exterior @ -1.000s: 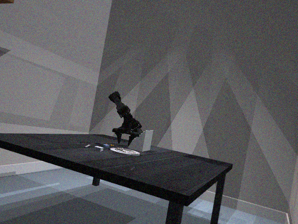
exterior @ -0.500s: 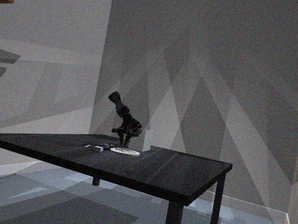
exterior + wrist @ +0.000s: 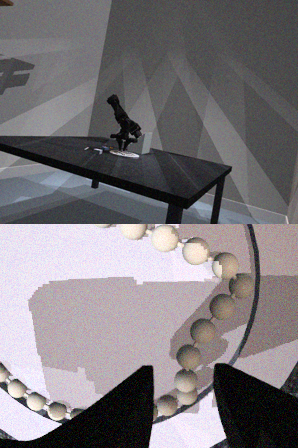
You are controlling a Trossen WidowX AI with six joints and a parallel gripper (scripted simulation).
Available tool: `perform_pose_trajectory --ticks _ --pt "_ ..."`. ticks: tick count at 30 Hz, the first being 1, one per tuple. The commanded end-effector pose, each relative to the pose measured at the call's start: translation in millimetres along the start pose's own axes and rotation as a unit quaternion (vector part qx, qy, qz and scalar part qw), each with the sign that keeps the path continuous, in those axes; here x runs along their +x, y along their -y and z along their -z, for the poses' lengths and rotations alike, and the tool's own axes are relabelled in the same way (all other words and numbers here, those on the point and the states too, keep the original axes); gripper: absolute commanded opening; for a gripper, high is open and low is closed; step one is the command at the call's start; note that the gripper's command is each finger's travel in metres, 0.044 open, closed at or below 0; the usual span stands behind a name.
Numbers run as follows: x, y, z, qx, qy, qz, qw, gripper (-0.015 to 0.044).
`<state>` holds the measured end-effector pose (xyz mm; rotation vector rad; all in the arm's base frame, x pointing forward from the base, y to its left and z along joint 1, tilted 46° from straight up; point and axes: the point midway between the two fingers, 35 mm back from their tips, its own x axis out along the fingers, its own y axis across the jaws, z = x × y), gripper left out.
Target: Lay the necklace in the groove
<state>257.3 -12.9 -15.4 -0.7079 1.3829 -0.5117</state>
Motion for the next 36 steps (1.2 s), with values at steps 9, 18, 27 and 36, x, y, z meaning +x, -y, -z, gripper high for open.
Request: perform_pose_trajectory --ticks 9,18,27,36 --pt "5.4 0.3 2.2 -0.002 -0.003 0.001 1.0 0.0067" --pt "5.4 0.3 2.2 -0.002 -0.003 0.001 1.0 0.0" --pt "5.4 0.3 2.2 -0.002 -0.003 0.001 1.0 0.0" --pt "5.4 0.3 2.2 -0.002 -0.003 0.001 1.0 0.0"
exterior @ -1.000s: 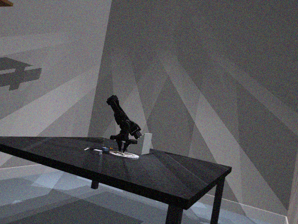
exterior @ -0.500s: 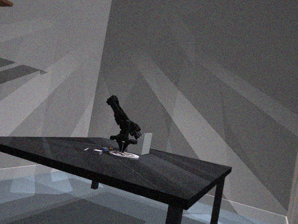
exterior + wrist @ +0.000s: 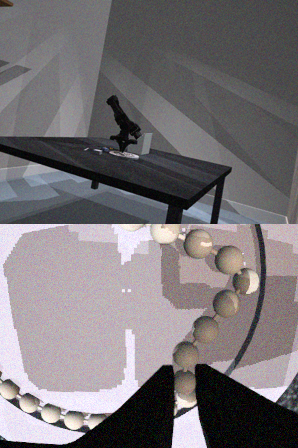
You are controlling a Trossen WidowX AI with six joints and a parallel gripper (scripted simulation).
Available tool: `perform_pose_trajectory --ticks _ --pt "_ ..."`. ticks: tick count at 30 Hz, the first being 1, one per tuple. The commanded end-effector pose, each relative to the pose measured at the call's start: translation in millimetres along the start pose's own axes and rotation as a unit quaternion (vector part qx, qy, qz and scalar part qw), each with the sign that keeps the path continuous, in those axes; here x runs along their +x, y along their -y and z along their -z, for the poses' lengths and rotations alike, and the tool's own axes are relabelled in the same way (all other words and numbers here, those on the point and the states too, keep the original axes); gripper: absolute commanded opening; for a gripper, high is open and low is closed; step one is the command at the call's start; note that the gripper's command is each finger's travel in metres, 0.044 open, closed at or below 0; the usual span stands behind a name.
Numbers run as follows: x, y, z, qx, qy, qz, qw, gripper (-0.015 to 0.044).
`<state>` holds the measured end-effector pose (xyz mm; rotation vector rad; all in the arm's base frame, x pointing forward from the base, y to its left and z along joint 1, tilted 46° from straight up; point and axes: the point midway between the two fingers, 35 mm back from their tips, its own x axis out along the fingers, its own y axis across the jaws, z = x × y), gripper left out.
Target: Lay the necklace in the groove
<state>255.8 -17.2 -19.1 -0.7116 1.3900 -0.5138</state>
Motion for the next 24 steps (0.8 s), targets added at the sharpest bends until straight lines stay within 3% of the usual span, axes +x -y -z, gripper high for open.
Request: perform_pose_trajectory --ticks 1,24 --pt "-0.1 0.0 -0.1 0.0 0.0 0.0 1.0 0.0" --pt "-5.8 10.6 3.9 -0.003 -0.002 0.003 1.0 0.0"
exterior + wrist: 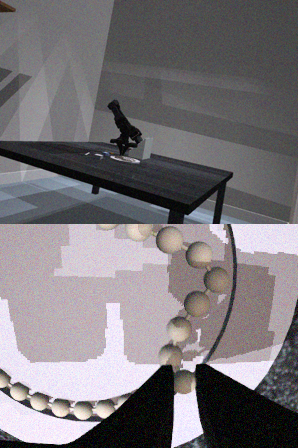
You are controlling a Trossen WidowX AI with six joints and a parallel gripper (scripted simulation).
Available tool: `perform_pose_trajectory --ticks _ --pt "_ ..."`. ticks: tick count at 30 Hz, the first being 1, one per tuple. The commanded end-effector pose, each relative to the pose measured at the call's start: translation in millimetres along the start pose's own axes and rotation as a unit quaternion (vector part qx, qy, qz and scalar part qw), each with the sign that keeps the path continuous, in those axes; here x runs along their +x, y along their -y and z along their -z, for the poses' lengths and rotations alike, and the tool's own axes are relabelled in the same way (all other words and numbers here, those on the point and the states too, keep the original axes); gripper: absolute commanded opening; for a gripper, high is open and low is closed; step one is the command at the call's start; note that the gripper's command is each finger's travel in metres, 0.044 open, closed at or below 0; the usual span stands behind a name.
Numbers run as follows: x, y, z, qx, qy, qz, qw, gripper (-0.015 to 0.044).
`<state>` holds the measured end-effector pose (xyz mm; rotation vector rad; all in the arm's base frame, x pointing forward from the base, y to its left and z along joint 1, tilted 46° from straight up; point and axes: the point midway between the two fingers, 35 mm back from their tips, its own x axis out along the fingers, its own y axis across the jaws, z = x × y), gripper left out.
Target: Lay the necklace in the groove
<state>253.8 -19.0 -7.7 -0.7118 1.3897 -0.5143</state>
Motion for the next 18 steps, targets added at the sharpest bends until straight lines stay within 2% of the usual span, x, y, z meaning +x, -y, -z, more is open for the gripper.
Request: perform_pose_trajectory --ticks 1,5,18 --pt "2.0 1.3 2.1 -0.004 -0.002 0.003 1.0 0.0" --pt "7.6 1.4 2.1 -0.004 -0.002 0.003 1.0 0.0" --pt "1.9 0.2 0.0 -0.003 0.001 0.0 1.0 0.0341"
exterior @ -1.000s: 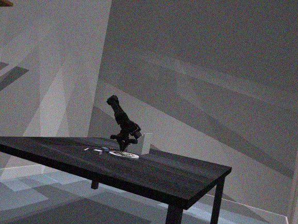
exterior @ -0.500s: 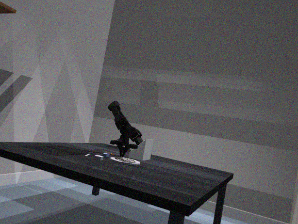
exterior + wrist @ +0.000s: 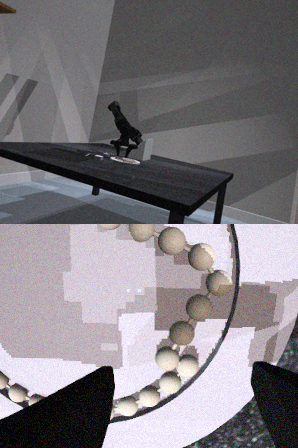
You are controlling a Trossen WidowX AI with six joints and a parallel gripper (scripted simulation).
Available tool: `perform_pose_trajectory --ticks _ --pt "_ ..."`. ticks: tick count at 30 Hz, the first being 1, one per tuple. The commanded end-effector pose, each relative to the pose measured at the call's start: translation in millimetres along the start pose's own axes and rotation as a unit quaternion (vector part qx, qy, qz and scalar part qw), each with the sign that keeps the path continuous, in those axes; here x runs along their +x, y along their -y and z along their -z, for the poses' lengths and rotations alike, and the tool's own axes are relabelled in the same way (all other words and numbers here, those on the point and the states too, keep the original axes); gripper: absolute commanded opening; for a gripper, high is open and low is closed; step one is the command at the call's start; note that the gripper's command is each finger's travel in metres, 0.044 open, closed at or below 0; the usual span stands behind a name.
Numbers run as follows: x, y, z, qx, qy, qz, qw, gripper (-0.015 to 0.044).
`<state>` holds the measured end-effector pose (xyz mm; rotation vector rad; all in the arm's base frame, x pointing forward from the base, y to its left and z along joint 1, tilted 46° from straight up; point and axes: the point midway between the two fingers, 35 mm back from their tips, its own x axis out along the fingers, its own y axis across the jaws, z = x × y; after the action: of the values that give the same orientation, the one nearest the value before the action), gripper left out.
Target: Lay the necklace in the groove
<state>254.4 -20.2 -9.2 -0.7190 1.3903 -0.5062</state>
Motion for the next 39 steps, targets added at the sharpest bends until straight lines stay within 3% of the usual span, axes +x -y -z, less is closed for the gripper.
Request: perform_pose_trajectory --ticks 1,4,23,31,35,39 --pt "-0.5 0.9 1.2 0.001 -0.002 0.002 1.0 0.0368" --pt "-0.7 0.5 1.4 0.0 -0.003 0.002 1.0 0.044" --pt "-1.1 0.5 1.4 0.001 -0.004 0.004 1.0 0.044" --pt "-30.4 -1.1 -15.7 0.244 -0.002 0.003 0.97 0.023" --pt "-33.5 -1.1 -17.2 0.268 -0.002 0.004 0.963 0.0125" --pt "-32.2 -1.1 -17.2 0.268 -0.002 0.004 0.963 0.012"
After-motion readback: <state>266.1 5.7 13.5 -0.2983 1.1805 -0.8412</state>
